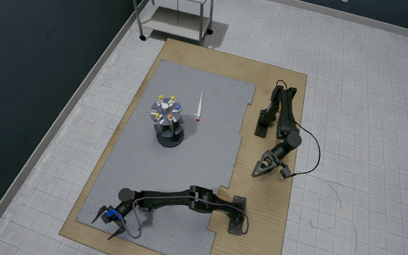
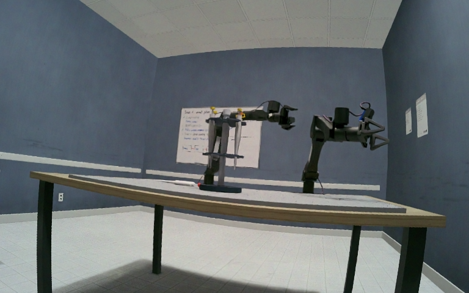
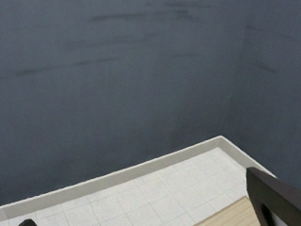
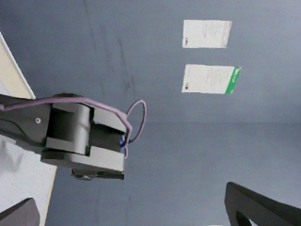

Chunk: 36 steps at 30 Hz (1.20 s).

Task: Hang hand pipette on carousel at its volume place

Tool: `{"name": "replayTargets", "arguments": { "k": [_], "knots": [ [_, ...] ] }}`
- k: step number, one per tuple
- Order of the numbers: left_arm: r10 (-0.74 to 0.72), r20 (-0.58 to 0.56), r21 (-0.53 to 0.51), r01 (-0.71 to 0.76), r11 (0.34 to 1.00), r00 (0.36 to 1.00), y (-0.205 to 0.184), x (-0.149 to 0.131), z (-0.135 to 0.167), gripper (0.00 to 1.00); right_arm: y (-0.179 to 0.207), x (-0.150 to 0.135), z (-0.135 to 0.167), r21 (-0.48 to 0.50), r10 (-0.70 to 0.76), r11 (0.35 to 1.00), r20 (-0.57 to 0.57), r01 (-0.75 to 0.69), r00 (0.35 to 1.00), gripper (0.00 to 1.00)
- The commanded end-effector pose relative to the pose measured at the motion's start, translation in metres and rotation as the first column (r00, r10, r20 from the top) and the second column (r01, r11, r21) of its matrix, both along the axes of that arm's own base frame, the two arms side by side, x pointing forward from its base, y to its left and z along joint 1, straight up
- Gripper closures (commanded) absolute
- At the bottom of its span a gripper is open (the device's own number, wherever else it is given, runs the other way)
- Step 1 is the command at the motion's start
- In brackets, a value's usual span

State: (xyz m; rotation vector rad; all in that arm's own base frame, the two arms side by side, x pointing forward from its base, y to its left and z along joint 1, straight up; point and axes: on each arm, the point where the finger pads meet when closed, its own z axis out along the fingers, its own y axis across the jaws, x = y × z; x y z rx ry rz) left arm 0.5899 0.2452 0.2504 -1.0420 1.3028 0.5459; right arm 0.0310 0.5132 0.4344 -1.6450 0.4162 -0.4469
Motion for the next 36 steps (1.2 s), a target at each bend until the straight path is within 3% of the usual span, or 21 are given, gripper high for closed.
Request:
{"name": "replayTargets", "arguments": {
  "k": [1, 2, 5, 6, 10, 12, 18, 22, 23, 24, 25, 26, 27, 30, 31, 33, 34, 36],
  "knots": [
    [-0.010, 0.034, 0.008, 0.009, 1.000, 0.999, -0.001, 0.000, 0.021, 0.00, -0.034, -0.010, 0.007, 0.016, 0.062, 0.998, -0.182, -0.060, 0.981, 0.00],
    [-0.010, 0.034, 0.008, 0.009, 1.000, 0.999, -0.001, 0.000, 0.021, 0.00, -0.042, -0.005, 0.019, 0.047, 0.065, 0.997, -0.219, -0.056, 0.974, 0.00],
    [-0.010, 0.034, 0.008, 0.009, 1.000, 0.999, -0.001, 0.000, 0.021, 0.00, -0.042, -0.004, 0.019, 0.048, 0.074, 0.997, -0.252, -0.063, 0.965, 0.00],
    [-0.010, 0.034, 0.008, 0.009, 1.000, 0.999, -0.001, 0.000, 0.021, 0.00, -0.030, -0.005, 0.003, 0.014, 0.074, 0.997, -0.284, -0.073, 0.956, 0.00],
    [-0.010, 0.034, 0.008, 0.009, 1.000, 0.999, -0.001, 0.000, 0.021, 0.00, -0.030, -0.005, 0.003, 0.015, 0.080, 0.997, -0.304, -0.079, 0.949, 0.00],
    [-0.010, 0.034, 0.008, 0.009, 1.000, 0.999, -0.001, 0.000, 0.021, 0.00, -0.056, -0.010, 0.017, 0.047, 0.105, 0.994, -0.374, -0.094, 0.922, 0.00],
    [-0.010, 0.034, 0.008, 0.009, 1.000, 0.999, -0.001, 0.000, 0.021, 0.00, -0.098, -0.019, 0.007, 0.028, 0.107, 0.993, -0.566, -0.111, 0.817, 0.00],
    [-0.010, 0.034, 0.008, 0.009, 1.000, 0.999, -0.001, 0.000, 0.021, 0.00, -0.106, -0.020, 0.005, 0.022, 0.100, 0.994, -0.600, -0.109, 0.793, 0.00],
    [-0.010, 0.034, 0.008, 0.009, 1.000, 0.999, -0.001, 0.000, 0.021, 0.00, -0.101, -0.022, -0.011, -0.019, 0.072, 0.994, -0.629, -0.108, 0.774, 0.00],
    [-0.010, 0.034, 0.008, 0.009, 1.000, 0.999, -0.001, 0.000, 0.021, 0.00, -0.119, -0.023, 0.001, 0.012, 0.090, 0.994, -0.652, -0.108, 0.753, 0.00],
    [-0.010, 0.034, 0.008, 0.009, 1.000, 0.999, -0.001, 0.000, 0.021, 0.00, -0.108, -0.025, -0.018, -0.036, 0.060, 0.993, -0.651, -0.110, 0.757, 0.00],
    [-0.010, 0.034, 0.008, 0.009, 1.000, 0.999, -0.001, 0.000, 0.021, 0.00, -0.108, -0.025, -0.018, -0.037, 0.060, 0.993, -0.651, -0.110, 0.757, 0.00],
    [-0.010, 0.034, 0.008, 0.009, 1.000, 0.999, -0.001, 0.000, 0.021, 0.00, -0.126, -0.024, -0.005, -0.003, 0.076, 0.994, -0.679, -0.107, 0.730, 0.00],
    [-0.010, 0.034, 0.008, 0.009, 1.000, 0.999, -0.001, 0.000, 0.021, 0.00, -0.141, -0.028, -0.023, -0.050, 0.038, 0.993, -0.726, -0.107, 0.687, 0.00],
    [-0.010, 0.034, 0.008, 0.009, 1.000, 0.999, -0.001, 0.000, 0.021, 0.00, -0.149, -0.029, -0.009, -0.017, 0.054, 0.995, -0.752, -0.102, 0.657, 0.00],
    [-0.010, 0.034, 0.008, 0.009, 1.000, 0.999, -0.001, 0.000, 0.021, 0.00, -0.163, -0.031, -0.012, -0.032, 0.034, 0.995, -0.795, -0.097, 0.606, 0.00],
    [-0.010, 0.034, 0.008, 0.009, 1.000, 0.999, -0.001, 0.000, 0.021, 0.00, -0.164, -0.033, -0.030, -0.074, 0.002, 0.992, -0.792, -0.100, 0.610, 0.00],
    [-0.010, 0.034, 0.008, 0.009, 1.000, 0.999, -0.001, 0.000, 0.021, 0.00, -0.179, -0.035, -0.020, -0.058, 0.001, 0.994, -0.834, -0.090, 0.551, 0.00]
  ]
}}
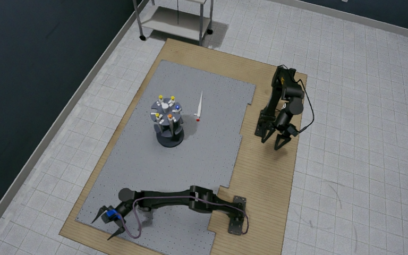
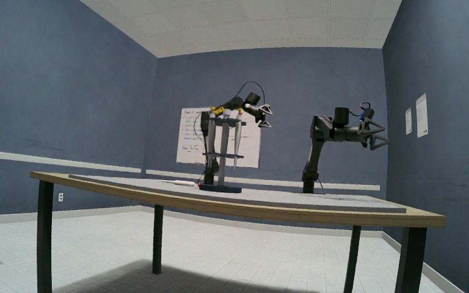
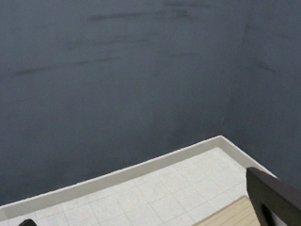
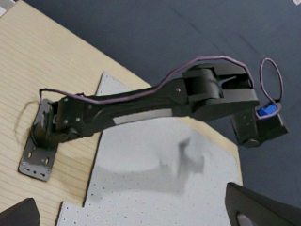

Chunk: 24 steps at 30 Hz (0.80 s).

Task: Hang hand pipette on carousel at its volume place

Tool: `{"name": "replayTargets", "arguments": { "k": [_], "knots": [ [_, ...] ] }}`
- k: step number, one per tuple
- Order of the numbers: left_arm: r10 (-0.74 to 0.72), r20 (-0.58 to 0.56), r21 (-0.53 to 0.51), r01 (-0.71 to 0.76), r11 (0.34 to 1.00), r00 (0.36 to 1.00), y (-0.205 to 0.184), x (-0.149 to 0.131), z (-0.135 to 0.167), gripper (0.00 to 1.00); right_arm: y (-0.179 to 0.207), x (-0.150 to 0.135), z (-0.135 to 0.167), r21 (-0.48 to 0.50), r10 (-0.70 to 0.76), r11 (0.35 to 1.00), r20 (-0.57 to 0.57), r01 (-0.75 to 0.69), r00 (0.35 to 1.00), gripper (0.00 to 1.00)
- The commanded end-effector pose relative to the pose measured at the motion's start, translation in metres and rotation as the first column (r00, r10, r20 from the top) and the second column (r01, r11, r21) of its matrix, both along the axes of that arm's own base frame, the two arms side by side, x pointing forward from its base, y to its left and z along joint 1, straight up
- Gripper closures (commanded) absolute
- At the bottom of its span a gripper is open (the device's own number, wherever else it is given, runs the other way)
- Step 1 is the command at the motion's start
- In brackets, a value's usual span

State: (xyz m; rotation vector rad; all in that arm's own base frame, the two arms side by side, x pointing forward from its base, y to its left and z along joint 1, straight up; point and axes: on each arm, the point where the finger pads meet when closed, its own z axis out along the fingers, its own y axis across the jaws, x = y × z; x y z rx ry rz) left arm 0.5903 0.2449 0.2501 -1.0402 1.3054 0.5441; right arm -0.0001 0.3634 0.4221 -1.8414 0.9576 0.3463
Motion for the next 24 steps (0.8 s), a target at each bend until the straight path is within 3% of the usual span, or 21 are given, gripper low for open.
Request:
{"name": "replayTargets", "arguments": {
  "k": [1, 3, 6, 8, 15, 20, 24],
  "knots": [
    [-0.007, 0.035, 0.008, 0.007, 1.000, 0.999, -0.001, 0.000, 0.021, 0.00, -0.037, -0.005, -0.008, -0.068, -0.021, 0.998, -0.162, 0.010, 0.987, 0.00],
    [-0.007, 0.035, 0.008, 0.007, 1.000, 0.999, -0.001, 0.000, 0.021, 0.00, -0.037, -0.005, -0.008, -0.068, -0.021, 0.998, -0.162, 0.010, 0.987, 0.00],
    [-0.007, 0.035, 0.008, 0.007, 1.000, 0.999, -0.001, 0.000, 0.021, 0.00, -0.057, -0.008, -0.014, -0.111, -0.050, 0.994, -0.258, 0.022, 0.965, 0.00],
    [-0.007, 0.035, 0.008, 0.007, 1.000, 0.999, -0.001, 0.000, 0.021, 0.00, -0.065, -0.013, -0.032, -0.154, -0.051, 0.988, -0.252, 0.013, 0.966, 0.00],
    [-0.007, 0.035, 0.008, 0.007, 1.000, 0.999, -0.001, 0.000, 0.021, 0.00, -0.112, -0.018, -0.038, -0.230, -0.144, 0.972, -0.427, 0.047, 0.893, 0.00],
    [-0.007, 0.035, 0.008, 0.007, 1.000, 0.999, -0.001, 0.000, 0.021, 0.00, -0.125, -0.020, -0.051, -0.276, -0.177, 0.960, -0.447, 0.053, 0.877, 0.00],
    [-0.007, 0.035, 0.008, 0.007, 1.000, 0.999, -0.001, 0.000, 0.021, 0.00, -0.153, -0.024, -0.052, -0.332, -0.247, 0.941, -0.537, 0.067, 0.807, 0.00]
  ]
}}
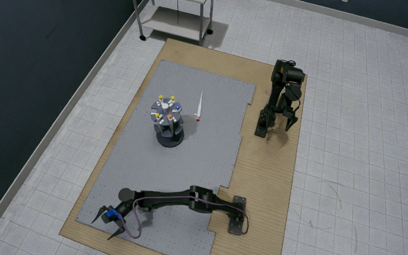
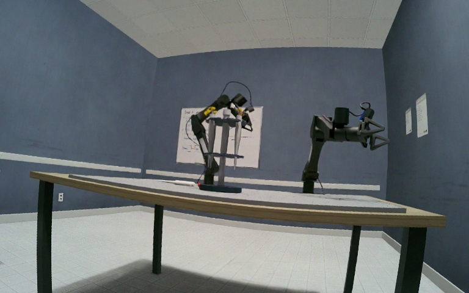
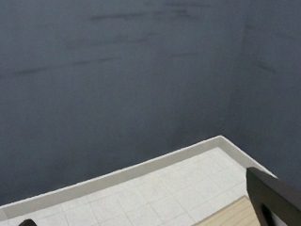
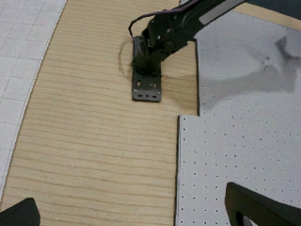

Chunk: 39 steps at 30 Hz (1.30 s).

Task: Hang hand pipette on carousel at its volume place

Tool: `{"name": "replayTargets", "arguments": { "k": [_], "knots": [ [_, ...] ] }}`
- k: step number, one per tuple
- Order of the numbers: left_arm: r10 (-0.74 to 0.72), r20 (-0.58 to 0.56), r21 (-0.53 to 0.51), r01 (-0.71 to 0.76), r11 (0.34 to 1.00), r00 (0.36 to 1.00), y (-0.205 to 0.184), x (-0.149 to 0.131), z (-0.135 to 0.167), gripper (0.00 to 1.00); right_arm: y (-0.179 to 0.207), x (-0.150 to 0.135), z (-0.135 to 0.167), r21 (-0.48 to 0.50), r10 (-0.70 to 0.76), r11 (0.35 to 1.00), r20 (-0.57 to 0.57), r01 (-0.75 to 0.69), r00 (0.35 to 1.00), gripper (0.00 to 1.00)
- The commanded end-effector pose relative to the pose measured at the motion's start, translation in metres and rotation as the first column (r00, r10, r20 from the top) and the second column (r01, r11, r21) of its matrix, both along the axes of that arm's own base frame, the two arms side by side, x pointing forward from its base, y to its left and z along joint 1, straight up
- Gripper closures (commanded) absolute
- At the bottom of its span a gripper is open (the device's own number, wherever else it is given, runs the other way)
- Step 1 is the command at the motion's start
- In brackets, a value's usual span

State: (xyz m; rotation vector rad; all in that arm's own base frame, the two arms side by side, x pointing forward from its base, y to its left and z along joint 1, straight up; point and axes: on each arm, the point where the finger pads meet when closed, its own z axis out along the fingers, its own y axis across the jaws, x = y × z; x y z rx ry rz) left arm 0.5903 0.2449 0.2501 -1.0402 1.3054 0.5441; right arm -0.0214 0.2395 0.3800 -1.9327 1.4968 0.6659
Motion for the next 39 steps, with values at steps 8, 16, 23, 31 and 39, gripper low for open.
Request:
{"name": "replayTargets", "arguments": {
  "k": [8, 16, 23, 31, 39],
  "knots": [
    [-0.007, 0.035, 0.008, 0.007, 1.000, 0.999, -0.001, 0.000, 0.021, 0.00, -0.047, 0.022, -0.022, -0.118, -0.215, 0.973, -0.144, 0.199, 0.966, 0.00],
    [-0.007, 0.035, 0.008, 0.007, 1.000, 0.999, -0.001, 0.000, 0.021, 0.00, -0.053, 0.065, -0.019, -0.109, -0.410, 0.911, -0.136, 0.398, 0.902, 0.00],
    [-0.007, 0.035, 0.008, 0.007, 1.000, 0.999, -0.001, 0.000, 0.021, 0.00, -0.068, 0.113, -0.021, -0.119, -0.627, 0.779, -0.134, 0.615, 0.768, 0.00],
    [-0.007, 0.035, 0.008, 0.007, 1.000, 0.999, -0.001, 0.000, 0.021, 0.00, -0.094, 0.148, -0.020, -0.112, -0.778, 0.627, -0.135, 0.771, 0.613, 0.00],
    [-0.007, 0.035, 0.008, 0.007, 1.000, 0.999, -0.001, 0.000, 0.021, 0.00, -0.136, 0.188, -0.021, -0.121, -0.923, 0.377, -0.134, 0.918, 0.361, 0.00]
  ]
}}
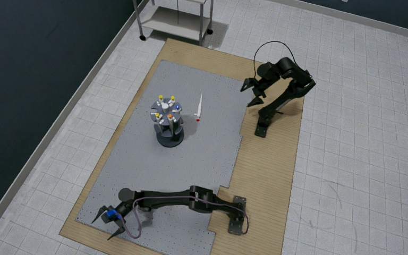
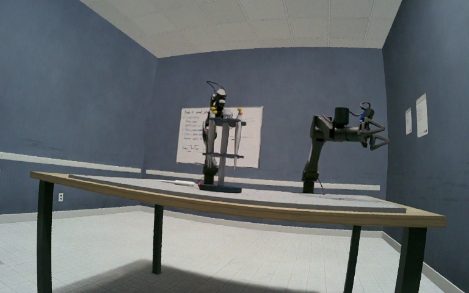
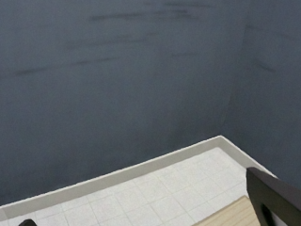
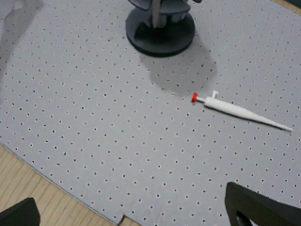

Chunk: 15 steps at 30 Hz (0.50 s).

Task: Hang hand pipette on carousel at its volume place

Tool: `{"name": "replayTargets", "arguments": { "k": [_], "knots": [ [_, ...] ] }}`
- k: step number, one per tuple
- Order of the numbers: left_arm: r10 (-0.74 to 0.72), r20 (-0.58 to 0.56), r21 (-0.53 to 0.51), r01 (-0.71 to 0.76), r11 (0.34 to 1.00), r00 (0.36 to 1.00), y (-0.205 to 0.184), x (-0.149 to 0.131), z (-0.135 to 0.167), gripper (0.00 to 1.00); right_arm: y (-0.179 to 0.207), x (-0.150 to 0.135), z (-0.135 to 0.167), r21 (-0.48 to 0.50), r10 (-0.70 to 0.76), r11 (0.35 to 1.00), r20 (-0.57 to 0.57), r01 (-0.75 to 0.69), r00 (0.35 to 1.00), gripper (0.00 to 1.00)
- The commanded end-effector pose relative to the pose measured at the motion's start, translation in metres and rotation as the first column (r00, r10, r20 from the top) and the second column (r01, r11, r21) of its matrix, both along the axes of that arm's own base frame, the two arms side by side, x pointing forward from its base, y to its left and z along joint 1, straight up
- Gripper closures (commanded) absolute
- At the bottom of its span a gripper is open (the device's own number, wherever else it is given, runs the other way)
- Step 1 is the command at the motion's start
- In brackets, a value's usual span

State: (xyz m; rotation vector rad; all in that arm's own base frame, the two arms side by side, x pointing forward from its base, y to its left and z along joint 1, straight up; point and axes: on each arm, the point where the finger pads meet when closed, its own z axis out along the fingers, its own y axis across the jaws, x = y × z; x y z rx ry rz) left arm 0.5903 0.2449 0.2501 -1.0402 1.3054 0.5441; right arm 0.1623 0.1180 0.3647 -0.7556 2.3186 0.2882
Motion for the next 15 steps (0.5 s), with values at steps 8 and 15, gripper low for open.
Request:
{"name": "replayTargets", "arguments": {
  "k": [8, 15],
  "knots": [
    [-0.007, 0.035, 0.008, 0.007, 1.000, 0.999, -0.001, 0.000, 0.021, 0.00, -0.055, 0.023, -0.006, -0.016, -0.271, 0.963, -0.022, 0.270, 0.962, 0.00],
    [-0.007, 0.035, 0.008, 0.007, 1.000, 0.999, -0.001, 0.000, 0.021, 0.00, -0.105, 0.032, -0.005, -0.013, -0.506, 0.863, -0.018, 0.506, 0.862, 0.00]
  ]
}}
